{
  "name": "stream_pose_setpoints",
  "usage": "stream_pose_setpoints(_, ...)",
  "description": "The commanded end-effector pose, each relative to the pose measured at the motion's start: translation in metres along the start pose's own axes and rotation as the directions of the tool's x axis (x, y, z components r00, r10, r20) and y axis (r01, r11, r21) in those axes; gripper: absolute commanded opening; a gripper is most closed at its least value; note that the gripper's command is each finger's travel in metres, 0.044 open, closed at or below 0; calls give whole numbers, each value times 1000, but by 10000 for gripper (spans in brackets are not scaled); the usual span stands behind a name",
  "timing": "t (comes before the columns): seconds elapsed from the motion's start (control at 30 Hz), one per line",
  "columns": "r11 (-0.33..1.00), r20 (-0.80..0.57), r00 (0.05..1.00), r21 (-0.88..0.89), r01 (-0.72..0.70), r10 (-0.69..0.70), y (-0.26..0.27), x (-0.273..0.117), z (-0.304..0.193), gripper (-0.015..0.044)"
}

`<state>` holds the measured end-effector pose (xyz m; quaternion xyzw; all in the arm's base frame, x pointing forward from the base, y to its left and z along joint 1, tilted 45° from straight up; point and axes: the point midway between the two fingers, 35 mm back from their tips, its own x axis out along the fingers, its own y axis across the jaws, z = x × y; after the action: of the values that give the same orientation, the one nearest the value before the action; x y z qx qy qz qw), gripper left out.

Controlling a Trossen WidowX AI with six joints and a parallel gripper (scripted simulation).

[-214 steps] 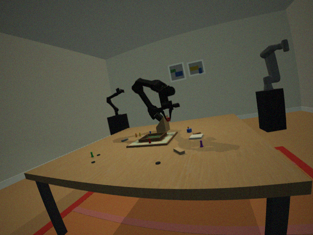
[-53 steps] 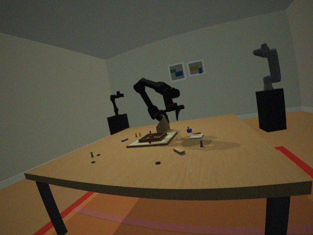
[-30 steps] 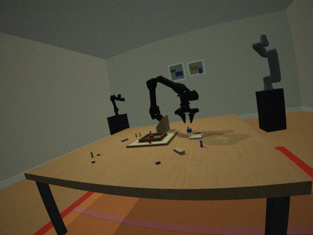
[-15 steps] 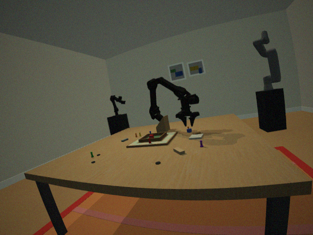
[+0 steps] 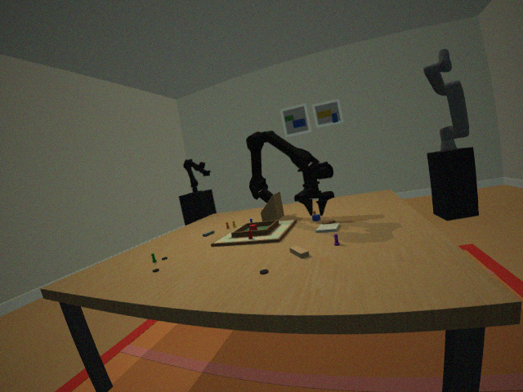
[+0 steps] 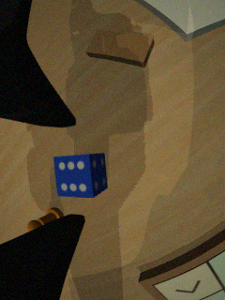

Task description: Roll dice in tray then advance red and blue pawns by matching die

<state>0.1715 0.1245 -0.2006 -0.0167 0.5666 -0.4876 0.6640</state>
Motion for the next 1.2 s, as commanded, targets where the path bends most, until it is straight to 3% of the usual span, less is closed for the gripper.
stream_pose_setpoints(0.0,1000,5,1000,-5,6,-6,-2,8,1,275)
stream_pose_setpoints(0.17,1000,5,1000,-5,6,-6,-2,14,1,275)
stream_pose_setpoints(0.37,1000,5,1000,-5,6,-6,-2,14,1,118)
stream_pose_setpoints(0.6,1000,5,1000,-5,6,-6,-2,14,1,71)
stream_pose_setpoints(0.7,1000,5,1000,-5,6,-6,-1,10,1,0)
stream_pose_setpoints(1.17,1000,4,1000,-16,-2,2,10,-87,1,0)
